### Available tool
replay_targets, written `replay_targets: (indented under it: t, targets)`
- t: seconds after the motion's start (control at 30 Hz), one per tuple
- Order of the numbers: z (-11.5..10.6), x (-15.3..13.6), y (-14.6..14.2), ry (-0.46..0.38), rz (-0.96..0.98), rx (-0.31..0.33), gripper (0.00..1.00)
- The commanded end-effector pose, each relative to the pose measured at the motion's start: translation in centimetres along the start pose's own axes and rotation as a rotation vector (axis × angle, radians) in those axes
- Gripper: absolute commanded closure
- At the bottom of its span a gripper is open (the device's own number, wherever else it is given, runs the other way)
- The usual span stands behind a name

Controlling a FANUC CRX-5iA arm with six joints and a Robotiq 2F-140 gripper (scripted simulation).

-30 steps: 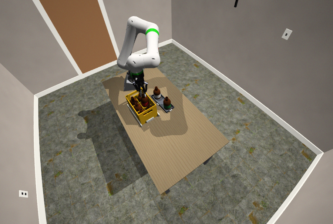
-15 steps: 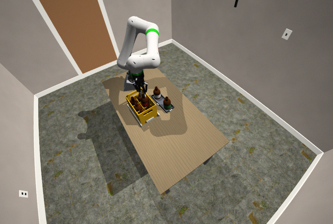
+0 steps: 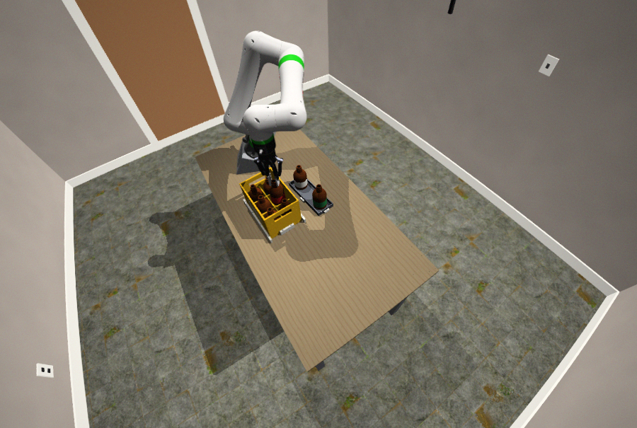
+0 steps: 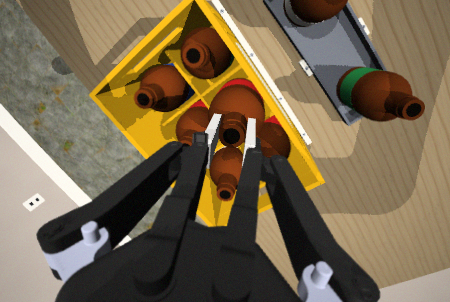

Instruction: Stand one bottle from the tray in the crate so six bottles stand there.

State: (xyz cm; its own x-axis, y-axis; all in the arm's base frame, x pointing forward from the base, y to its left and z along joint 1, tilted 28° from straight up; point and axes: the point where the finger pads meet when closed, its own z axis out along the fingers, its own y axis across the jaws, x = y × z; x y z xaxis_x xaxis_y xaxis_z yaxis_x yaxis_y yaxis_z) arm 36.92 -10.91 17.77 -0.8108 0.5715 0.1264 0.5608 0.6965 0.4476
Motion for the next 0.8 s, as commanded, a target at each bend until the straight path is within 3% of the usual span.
replay_targets:
  t: [0.0, 0.77]
  targets:
    - [-0.02, -0.01, 0.00, 0.000, 0.000, 0.000, 1.00]
    - [-0.01, -0.01, 0.00, 0.000, 0.000, 0.000, 1.00]
